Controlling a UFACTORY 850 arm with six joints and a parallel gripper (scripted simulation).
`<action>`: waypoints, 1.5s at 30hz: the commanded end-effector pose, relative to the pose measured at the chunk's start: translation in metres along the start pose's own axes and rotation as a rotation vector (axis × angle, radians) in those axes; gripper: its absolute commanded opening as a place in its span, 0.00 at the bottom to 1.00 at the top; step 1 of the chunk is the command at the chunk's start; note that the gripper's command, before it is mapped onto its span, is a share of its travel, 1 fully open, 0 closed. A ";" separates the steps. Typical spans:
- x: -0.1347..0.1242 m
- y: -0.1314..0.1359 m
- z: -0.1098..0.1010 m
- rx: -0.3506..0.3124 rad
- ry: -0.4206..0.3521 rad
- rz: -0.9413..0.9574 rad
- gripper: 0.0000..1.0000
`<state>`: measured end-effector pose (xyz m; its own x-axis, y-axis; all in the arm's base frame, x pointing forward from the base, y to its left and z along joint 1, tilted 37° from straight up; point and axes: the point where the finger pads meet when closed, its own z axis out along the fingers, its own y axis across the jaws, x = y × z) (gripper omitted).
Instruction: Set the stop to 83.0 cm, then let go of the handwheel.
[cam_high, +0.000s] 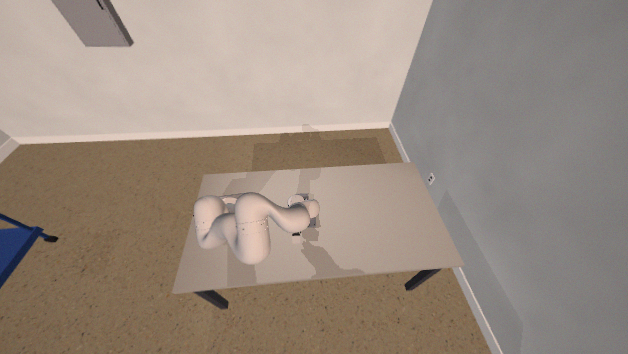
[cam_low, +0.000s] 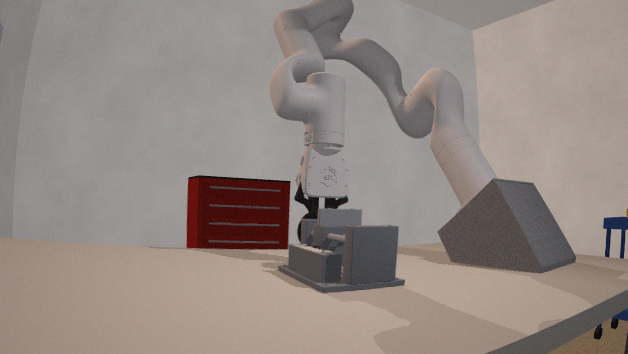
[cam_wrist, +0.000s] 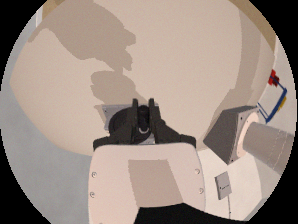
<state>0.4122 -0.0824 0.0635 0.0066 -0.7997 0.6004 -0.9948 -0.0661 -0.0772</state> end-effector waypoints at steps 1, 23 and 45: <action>0.000 0.003 0.007 0.001 0.000 0.000 0.06; 0.000 -0.019 0.043 0.001 0.000 0.000 0.06; 0.000 -0.049 0.032 0.001 0.000 0.000 0.06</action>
<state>0.4613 -0.1006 0.0387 0.0061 -0.7998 0.6003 -0.9946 -0.0670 -0.0791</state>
